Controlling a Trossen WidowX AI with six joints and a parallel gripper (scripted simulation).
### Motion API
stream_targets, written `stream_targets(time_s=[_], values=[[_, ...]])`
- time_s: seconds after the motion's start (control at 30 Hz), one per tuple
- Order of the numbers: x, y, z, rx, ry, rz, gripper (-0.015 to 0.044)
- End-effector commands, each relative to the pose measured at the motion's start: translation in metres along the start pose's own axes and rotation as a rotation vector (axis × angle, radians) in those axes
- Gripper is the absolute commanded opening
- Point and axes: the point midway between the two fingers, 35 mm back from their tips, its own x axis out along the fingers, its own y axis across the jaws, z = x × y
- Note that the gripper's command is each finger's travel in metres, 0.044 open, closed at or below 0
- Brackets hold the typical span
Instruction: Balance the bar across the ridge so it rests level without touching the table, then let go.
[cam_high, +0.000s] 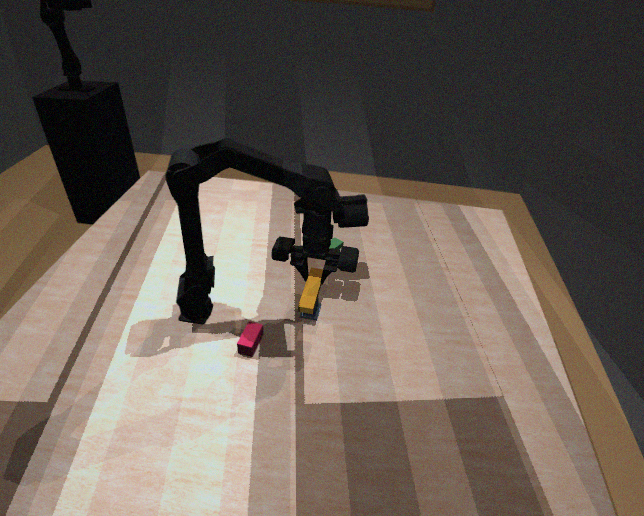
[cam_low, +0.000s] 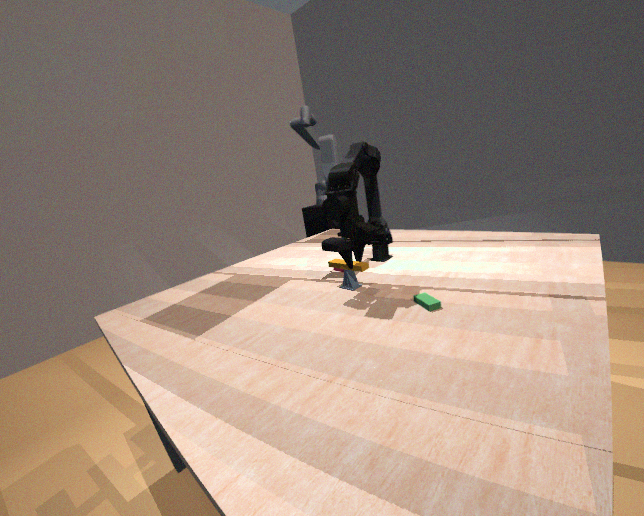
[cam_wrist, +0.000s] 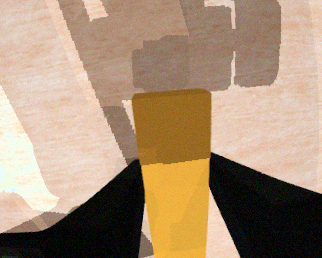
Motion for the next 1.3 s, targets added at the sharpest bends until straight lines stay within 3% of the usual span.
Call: stream_targets(time_s=[0.0,1.17,1.27], values=[[0.0001,0.0003,0.0001,0.001,0.0,0.001,0.0],[0.0,0.0,0.0,0.0,0.0,0.0,0.0],[0.0,0.0,0.0,0.0,0.0,0.0,0.0079]])
